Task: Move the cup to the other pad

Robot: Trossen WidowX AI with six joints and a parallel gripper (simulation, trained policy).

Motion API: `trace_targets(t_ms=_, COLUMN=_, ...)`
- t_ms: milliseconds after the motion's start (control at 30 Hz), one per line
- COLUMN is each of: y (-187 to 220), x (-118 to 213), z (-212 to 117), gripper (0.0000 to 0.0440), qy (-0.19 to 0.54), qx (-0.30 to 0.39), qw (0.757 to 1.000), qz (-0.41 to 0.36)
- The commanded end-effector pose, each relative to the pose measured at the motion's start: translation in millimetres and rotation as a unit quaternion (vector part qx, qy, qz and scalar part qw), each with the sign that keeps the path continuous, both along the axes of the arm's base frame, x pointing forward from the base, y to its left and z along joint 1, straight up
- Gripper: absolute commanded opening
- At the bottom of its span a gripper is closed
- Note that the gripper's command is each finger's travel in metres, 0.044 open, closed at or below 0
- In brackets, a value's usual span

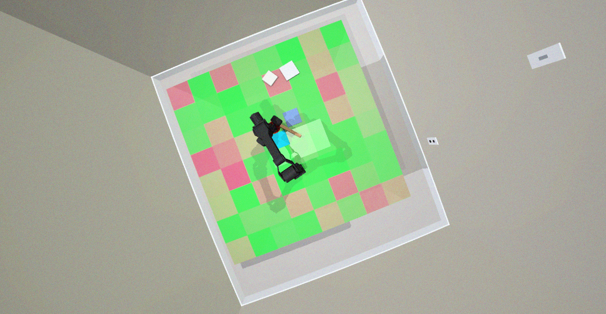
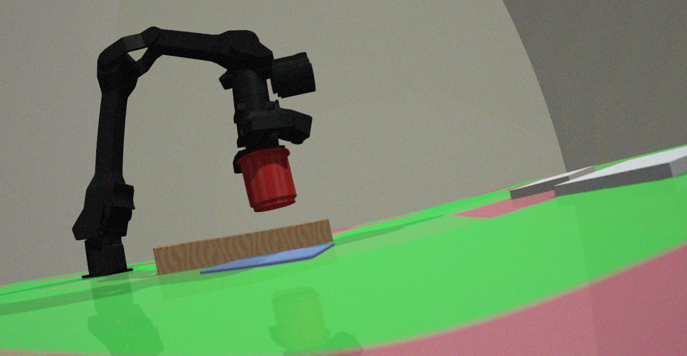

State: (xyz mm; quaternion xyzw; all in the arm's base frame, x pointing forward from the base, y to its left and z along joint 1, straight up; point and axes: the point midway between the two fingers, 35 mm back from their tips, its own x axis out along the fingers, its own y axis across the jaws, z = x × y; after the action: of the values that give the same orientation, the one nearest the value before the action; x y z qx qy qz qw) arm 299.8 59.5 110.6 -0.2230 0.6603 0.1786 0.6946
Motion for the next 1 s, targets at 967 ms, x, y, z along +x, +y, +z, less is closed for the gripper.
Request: trace_targets(t_ms=967, y=2.0, x=-59.7, z=-53.3, gripper=0.0049, qy=-0.009, qx=-0.010, qw=0.999, qz=-0.036)
